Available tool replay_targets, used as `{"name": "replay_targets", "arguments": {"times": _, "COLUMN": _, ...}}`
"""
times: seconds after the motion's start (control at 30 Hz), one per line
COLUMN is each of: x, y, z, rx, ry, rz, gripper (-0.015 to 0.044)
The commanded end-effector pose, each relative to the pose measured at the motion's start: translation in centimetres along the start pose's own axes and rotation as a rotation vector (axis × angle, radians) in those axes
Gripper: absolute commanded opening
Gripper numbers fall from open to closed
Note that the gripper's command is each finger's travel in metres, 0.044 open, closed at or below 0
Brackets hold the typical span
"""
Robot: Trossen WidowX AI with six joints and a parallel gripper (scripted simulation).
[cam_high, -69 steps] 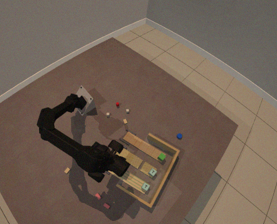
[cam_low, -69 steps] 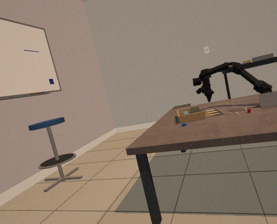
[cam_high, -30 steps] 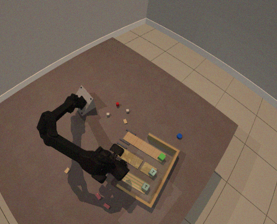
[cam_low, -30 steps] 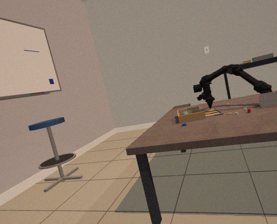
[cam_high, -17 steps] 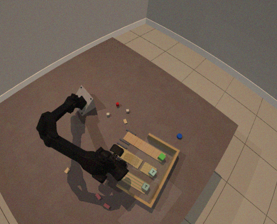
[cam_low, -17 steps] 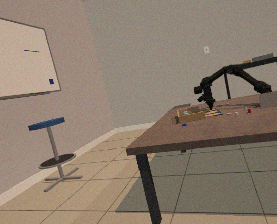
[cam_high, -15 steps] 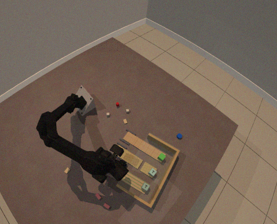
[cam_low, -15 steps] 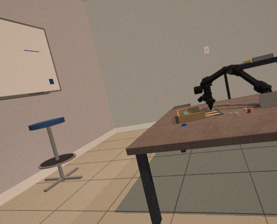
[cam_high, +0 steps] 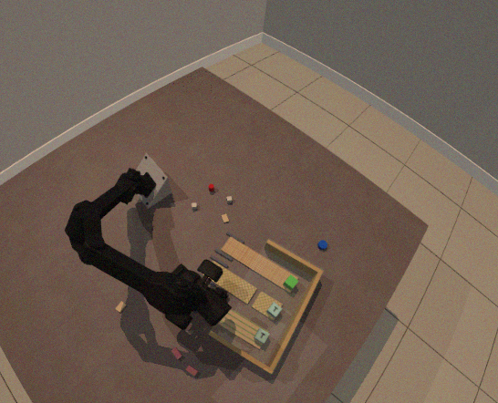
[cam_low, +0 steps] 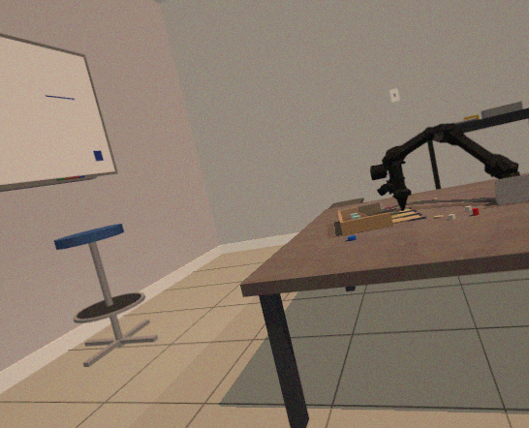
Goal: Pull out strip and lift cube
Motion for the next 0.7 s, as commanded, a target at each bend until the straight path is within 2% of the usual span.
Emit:
{"name": "replay_targets", "arguments": {"times": 0.0, "x": -0.07, "y": -0.05, "z": -0.02, "rx": 0.003, "ry": -0.002, "rz": 0.001, "gripper": 0.0000}}
{"name": "replay_targets", "arguments": {"times": 0.67, "x": -0.27, "y": -0.05, "z": -0.03, "rx": 0.003, "ry": -0.003, "rz": 0.001, "gripper": 0.0000}}
Point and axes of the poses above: the point midway between the two fingers, 35 mm back from their tips, its own x axis back along the fingers, its own z axis across the jaws, y = z × x, the point moved 5 cm from there along x, back along the fingers, and after that the axes turned 14 degrees about x, right-handed, at the moved point
